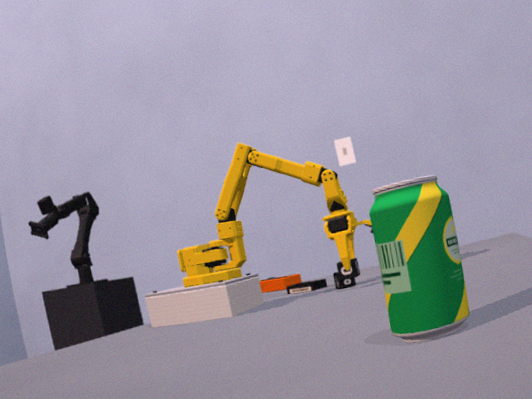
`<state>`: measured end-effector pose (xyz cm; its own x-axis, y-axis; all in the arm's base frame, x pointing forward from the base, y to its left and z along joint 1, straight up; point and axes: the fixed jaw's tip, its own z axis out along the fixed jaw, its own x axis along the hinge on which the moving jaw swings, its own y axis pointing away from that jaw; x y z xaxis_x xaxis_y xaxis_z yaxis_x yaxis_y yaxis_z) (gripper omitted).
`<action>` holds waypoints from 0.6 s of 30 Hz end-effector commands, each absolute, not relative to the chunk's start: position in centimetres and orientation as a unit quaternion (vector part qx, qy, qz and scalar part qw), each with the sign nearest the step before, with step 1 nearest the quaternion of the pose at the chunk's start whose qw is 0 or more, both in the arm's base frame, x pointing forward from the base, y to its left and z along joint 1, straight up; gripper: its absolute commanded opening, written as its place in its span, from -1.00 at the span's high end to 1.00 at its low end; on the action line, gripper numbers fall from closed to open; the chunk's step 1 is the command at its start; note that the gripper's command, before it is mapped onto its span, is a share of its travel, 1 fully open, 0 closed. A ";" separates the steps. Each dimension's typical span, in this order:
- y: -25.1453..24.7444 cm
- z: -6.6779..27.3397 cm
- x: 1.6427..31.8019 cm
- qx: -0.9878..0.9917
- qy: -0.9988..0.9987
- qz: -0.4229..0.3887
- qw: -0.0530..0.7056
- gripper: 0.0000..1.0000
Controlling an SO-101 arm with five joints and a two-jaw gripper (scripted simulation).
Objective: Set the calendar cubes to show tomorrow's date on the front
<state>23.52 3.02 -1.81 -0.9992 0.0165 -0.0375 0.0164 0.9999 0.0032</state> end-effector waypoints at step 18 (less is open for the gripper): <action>3.2 -3.2 23.0 0.008 1.000 0.001 0.007 1.00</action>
